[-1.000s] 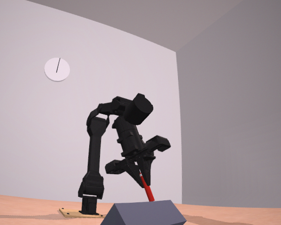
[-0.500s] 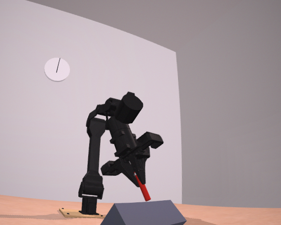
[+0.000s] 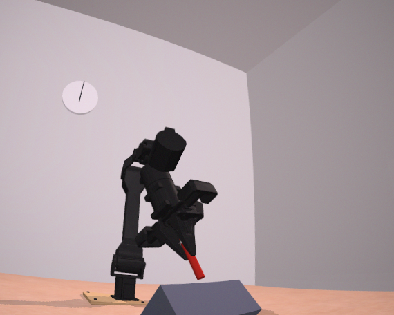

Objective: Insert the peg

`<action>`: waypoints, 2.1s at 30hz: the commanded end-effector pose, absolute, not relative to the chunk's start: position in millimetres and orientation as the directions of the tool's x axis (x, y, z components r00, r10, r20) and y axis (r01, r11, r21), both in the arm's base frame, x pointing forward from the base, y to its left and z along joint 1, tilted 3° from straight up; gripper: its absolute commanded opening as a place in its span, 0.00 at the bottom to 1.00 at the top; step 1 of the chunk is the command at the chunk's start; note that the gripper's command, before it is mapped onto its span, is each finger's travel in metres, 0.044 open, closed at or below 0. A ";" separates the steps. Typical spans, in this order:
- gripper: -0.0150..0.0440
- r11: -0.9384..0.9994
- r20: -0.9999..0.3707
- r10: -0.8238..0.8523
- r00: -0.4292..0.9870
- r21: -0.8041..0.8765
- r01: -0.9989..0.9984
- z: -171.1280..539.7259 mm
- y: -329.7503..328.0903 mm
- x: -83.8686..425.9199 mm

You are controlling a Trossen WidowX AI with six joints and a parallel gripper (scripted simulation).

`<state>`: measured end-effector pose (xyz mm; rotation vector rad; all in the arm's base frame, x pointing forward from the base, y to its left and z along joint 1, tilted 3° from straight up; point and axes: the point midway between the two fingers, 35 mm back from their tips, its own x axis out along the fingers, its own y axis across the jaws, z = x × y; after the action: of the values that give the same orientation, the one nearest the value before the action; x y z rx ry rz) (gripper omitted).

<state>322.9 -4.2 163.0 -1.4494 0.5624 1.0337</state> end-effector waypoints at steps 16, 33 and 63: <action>0.25 -0.052 -0.795 0.214 0.567 -0.589 -0.806 163.8 -27.9 321.3; 0.25 0.044 -0.748 0.187 0.637 -0.641 -0.766 166.6 -49.5 319.5; 0.25 0.133 -0.694 0.149 0.704 -0.692 -0.710 150.7 -68.9 338.7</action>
<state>336.4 -68.1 161.4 -1.3138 0.5149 0.6647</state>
